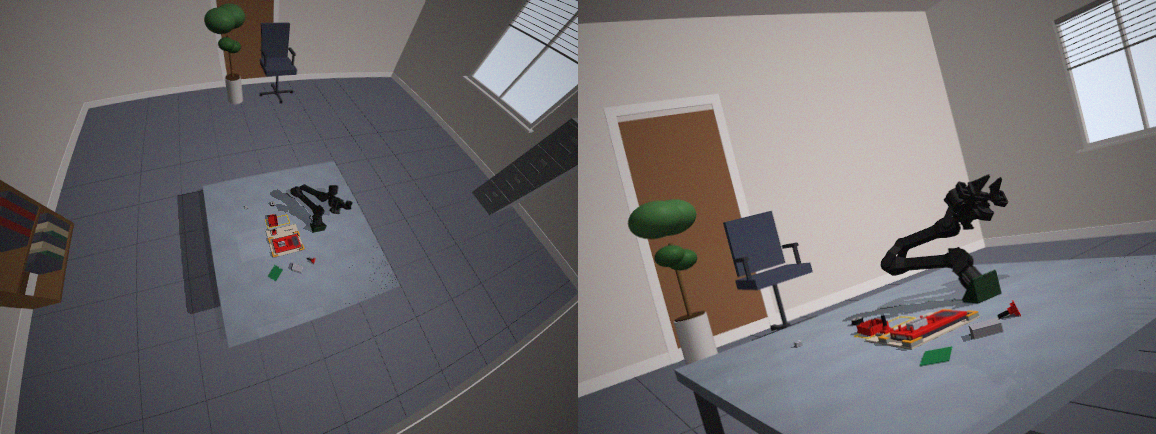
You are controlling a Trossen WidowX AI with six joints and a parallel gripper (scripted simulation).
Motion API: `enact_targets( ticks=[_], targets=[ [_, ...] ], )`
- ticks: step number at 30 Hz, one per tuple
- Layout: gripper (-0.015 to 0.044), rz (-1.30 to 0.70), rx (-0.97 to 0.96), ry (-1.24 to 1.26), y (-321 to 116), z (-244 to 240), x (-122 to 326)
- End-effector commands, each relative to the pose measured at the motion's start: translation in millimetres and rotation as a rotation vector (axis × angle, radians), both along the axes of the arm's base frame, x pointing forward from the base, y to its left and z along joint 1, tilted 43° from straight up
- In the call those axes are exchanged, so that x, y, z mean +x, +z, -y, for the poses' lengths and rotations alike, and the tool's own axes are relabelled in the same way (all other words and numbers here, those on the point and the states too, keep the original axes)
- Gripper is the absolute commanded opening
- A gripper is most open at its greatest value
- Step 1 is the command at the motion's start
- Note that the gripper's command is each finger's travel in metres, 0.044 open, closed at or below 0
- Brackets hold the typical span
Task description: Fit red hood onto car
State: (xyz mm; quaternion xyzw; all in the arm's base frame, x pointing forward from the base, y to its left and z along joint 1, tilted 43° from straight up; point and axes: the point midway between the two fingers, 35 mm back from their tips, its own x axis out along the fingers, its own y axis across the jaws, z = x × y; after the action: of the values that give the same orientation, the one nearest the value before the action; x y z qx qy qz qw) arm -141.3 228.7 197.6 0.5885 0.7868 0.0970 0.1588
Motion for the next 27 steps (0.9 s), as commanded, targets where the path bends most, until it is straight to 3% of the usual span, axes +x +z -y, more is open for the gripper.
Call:
enact_targets(
  ticks=[1,9,19,27],
  targets=[
    [0.0246,0.017,0.000,-0.006,0,-1,1],
    [0.0440,0.760,-0.119,-0.185,-3,-53,72],
    [0.0440,1.621,-0.633,-0.055,-15,-80,197],
    [0.0440,1.954,-1.103,0.403,-23,-58,299]
  ],
)
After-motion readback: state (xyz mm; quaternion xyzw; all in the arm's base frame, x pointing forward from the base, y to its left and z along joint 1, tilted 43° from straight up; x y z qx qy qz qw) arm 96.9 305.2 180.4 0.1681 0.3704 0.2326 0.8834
